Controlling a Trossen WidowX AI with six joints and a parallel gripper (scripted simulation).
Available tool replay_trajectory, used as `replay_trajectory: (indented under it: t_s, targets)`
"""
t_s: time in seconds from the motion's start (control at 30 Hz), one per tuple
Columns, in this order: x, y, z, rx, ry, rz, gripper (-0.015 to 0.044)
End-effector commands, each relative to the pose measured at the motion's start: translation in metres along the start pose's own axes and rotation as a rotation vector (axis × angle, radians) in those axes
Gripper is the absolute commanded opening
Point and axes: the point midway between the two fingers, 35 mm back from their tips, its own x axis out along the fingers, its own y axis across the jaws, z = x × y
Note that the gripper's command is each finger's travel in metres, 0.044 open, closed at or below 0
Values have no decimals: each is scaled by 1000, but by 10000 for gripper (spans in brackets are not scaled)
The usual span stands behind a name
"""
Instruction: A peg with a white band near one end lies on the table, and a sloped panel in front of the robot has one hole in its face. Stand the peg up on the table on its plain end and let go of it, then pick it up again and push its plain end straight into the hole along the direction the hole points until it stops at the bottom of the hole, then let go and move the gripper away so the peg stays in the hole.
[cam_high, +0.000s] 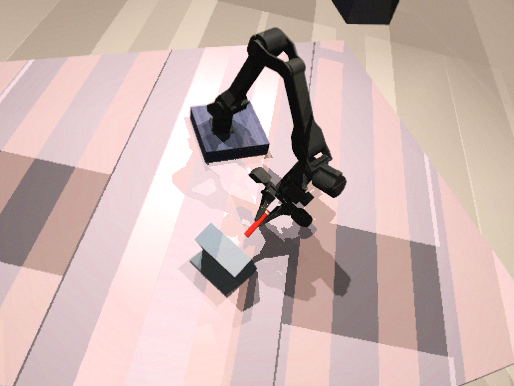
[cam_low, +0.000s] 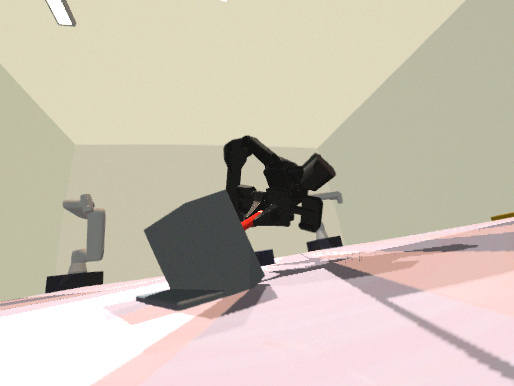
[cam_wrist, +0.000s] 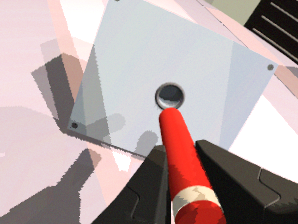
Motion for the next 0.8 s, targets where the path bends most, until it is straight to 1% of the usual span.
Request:
replay_trajectory:
  t_s: [0.0, 0.37, 0.77]
  targets:
    - [3, -2, 1, -3, -10, -12, 0]
    - [11, -2, 0, 2, -21, -22, 0]
    - [29, -2, 0, 4, -23, -23, 0]
